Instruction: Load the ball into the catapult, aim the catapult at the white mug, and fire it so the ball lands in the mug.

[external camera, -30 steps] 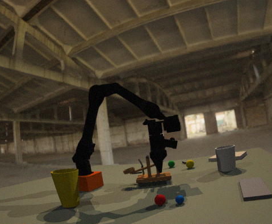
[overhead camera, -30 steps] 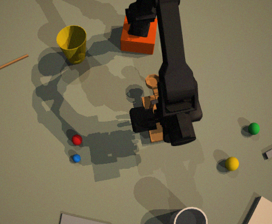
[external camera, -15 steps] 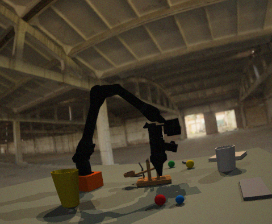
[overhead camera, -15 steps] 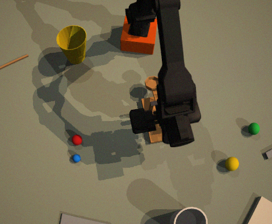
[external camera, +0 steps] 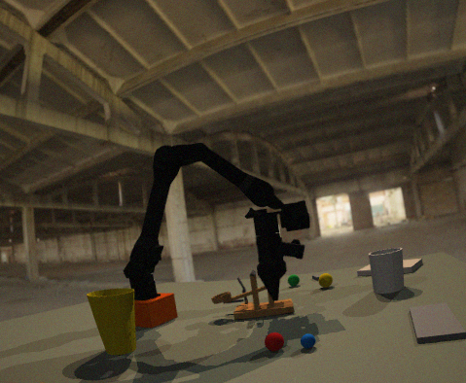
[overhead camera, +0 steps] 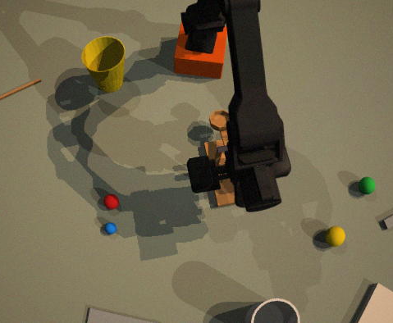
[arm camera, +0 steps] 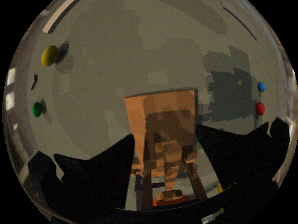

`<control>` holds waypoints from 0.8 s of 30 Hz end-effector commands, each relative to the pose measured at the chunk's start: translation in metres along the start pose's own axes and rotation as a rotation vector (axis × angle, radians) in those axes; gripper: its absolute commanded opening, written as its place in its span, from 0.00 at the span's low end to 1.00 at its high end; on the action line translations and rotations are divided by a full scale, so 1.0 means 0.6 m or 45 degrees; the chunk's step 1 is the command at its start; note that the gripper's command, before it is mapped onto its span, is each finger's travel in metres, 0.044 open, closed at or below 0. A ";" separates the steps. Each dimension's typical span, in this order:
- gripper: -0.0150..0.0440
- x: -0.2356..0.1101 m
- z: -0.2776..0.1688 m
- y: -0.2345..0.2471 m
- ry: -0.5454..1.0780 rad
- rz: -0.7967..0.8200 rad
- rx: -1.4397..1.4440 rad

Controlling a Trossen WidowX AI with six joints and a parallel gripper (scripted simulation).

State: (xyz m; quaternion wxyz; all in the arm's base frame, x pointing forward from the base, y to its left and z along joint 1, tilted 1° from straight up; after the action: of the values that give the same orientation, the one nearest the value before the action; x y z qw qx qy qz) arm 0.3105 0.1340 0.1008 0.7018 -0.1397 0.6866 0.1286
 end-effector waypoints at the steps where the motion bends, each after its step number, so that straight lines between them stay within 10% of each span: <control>1: 1.00 -0.037 0.005 0.000 -0.001 0.000 0.000; 6: 1.00 -0.161 0.001 0.000 -0.001 0.000 0.000; 24: 0.91 -0.198 0.006 -0.015 -0.014 -0.001 0.008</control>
State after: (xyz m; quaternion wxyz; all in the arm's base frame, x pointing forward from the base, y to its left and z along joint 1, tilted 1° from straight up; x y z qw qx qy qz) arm 0.3075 0.1346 0.2311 0.7135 -0.1388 0.6738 0.1329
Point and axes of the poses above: the point midway between the two fingers, 35 mm back from their tips, its own x axis out along the fingers, its own y axis across the jaws, z = x × y, the point moved 9 cm from there along -x, back along the fingers, and after that the axes turned 1 degree about x, right-handed, at the moved point
